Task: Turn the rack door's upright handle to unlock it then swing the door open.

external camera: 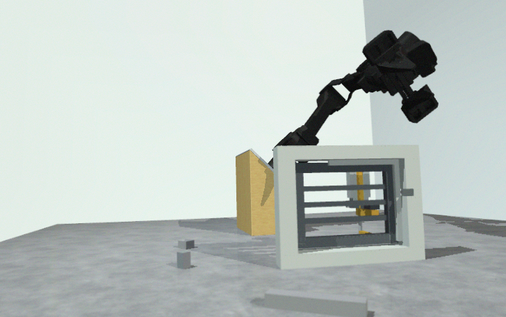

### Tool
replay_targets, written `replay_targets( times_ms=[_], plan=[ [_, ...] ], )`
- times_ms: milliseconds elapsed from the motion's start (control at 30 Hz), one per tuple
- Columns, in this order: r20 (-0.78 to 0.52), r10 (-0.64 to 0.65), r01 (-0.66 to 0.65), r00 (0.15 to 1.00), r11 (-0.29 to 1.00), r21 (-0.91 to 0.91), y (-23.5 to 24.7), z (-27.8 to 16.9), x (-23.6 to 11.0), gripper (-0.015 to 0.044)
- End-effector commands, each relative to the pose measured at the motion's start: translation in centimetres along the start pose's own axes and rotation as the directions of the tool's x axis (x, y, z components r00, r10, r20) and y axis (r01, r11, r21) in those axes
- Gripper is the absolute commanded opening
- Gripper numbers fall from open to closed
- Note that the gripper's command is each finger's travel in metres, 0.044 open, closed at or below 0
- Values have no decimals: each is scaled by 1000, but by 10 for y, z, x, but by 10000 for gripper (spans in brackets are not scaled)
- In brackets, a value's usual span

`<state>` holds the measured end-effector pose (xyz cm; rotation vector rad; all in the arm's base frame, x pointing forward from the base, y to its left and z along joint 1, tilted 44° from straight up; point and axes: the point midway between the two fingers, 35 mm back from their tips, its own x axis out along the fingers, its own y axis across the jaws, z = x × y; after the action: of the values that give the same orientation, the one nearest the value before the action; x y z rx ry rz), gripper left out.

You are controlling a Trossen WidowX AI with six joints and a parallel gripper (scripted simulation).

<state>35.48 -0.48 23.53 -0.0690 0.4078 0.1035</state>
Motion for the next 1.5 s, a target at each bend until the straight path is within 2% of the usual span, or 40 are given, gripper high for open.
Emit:
replay_targets(
  times_ms=[0, 367, 767, 1100, 1467],
  plan=[
    [-105, 40, -40, 994, 999, 3, -4, -15, 11, 292],
    [-367, 161, -128, 916, 985, 113, -9, -58, 31, 292],
    [-566, 326, -176, 757, 936, 305, -13, -99, 38, 292],
    [-635, 499, -171, 590, 846, 505, -12, -122, 35, 292],
    [-600, 684, -95, 415, 688, 719, -11, -135, 29, 292]
  ],
)
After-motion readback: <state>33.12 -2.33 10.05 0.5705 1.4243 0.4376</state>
